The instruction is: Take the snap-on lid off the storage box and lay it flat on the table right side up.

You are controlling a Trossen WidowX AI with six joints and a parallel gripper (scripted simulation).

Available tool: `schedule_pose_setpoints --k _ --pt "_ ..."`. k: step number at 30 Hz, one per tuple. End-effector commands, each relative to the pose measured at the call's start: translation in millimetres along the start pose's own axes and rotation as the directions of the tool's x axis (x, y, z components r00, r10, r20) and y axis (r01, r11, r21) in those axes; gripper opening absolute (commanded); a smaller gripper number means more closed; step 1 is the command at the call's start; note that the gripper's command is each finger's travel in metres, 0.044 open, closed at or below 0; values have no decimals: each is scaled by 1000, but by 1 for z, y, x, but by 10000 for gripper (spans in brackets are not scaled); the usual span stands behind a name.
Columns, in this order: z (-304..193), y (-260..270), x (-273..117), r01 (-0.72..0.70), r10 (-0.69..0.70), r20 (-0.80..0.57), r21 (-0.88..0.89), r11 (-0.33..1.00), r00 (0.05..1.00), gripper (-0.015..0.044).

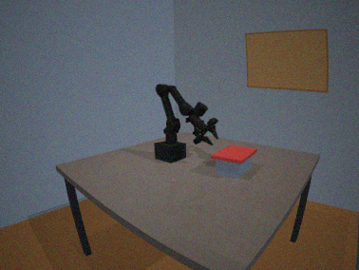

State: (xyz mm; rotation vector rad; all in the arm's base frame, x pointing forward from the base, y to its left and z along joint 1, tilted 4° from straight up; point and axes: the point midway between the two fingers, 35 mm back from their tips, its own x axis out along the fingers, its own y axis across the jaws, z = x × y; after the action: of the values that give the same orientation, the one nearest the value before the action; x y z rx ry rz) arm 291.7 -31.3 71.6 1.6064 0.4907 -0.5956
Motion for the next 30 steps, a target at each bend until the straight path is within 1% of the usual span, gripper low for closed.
schedule_pose_setpoints --k 1,30 --pt "0 -2 5 1 -1 3 4 1000 1000 235" --pt "1 0 49 0 0 2 4 1000 1000 235"
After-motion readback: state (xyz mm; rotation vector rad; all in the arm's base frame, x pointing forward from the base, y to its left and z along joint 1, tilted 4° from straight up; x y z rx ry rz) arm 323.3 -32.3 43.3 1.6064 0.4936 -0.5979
